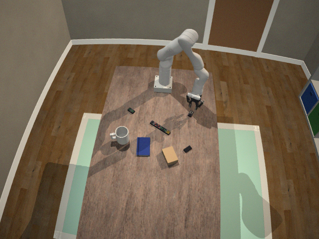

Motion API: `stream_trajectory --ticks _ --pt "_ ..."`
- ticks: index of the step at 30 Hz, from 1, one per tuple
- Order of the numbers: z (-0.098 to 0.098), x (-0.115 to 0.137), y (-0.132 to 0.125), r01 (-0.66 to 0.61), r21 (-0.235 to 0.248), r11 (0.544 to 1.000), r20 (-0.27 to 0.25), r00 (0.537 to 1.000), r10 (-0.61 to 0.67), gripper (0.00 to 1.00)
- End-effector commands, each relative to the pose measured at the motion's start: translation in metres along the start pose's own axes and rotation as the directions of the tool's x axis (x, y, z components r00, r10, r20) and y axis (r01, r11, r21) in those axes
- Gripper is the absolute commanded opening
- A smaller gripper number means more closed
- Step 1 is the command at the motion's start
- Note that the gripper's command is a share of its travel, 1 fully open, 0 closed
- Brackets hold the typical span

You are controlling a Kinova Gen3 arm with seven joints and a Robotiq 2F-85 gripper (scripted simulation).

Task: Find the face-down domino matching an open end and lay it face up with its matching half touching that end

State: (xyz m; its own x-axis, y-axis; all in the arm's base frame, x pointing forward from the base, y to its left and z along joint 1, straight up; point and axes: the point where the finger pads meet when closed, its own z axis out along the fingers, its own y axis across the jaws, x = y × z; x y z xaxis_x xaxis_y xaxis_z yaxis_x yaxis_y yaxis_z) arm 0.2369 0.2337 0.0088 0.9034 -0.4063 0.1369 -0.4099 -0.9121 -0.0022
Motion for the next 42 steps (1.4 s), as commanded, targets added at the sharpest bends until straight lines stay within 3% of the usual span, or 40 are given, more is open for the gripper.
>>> stream_trajectory --ticks 1,23,42 --pt "-0.004 0.0 0.0 0.001 -0.001 1.0 0.018 1.0 -0.001 0.48" --pt "-0.026 0.003 0.0 0.001 -0.001 1.0 0.115 0.993 -0.001 0.48" --pt "-0.031 0.004 0.0 0.001 -0.001 1.0 0.136 0.991 -0.001 0.48"
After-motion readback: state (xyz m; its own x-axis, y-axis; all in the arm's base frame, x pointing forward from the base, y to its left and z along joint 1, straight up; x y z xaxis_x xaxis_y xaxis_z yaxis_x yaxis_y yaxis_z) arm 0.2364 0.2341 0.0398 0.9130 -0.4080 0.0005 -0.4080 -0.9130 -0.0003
